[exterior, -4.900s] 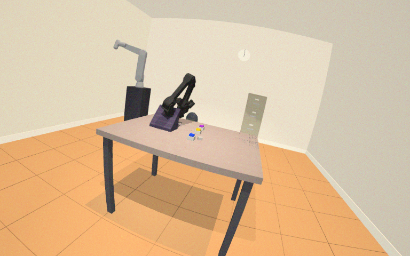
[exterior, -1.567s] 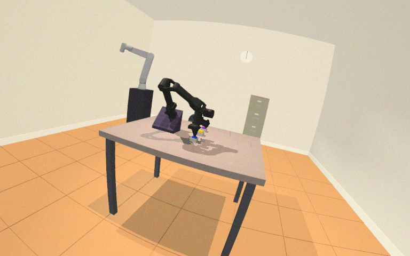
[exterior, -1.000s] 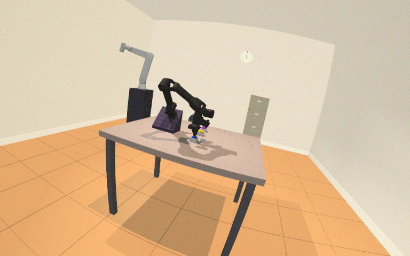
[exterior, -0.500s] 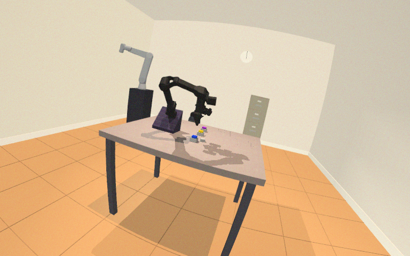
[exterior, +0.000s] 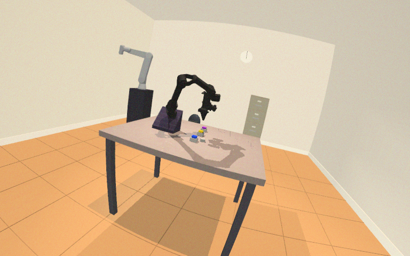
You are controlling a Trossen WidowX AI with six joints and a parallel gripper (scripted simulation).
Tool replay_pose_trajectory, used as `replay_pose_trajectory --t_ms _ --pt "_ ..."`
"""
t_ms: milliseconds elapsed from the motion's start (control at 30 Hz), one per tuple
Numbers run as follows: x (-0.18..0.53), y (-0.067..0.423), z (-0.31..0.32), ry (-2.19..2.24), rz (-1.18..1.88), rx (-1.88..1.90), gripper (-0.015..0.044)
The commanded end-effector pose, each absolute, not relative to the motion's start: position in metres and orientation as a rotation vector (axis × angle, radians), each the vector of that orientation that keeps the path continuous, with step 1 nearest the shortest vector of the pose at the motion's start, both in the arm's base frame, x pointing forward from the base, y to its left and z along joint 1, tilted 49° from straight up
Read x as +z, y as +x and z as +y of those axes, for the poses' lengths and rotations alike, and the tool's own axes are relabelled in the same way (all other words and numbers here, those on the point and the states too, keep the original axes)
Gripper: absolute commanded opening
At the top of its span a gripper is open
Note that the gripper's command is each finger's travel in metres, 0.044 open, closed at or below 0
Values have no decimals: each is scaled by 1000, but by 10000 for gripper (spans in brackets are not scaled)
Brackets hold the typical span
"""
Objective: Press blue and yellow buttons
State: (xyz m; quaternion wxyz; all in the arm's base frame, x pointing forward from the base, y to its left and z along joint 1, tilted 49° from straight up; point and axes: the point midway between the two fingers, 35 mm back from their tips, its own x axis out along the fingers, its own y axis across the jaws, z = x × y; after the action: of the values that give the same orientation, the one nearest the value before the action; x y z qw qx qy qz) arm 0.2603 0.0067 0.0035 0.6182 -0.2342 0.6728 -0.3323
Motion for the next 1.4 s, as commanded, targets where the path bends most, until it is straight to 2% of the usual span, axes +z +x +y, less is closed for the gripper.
replay_pose_trajectory --t_ms 0,133,333,1367 --pt "-19 254 22 -533 1549 -787 20" --pt "-21 254 20 -533 1549 -787 20" --pt "-60 246 -23 -534 1548 -789 20" --pt "-83 241 -49 -536 1548 -790 20"
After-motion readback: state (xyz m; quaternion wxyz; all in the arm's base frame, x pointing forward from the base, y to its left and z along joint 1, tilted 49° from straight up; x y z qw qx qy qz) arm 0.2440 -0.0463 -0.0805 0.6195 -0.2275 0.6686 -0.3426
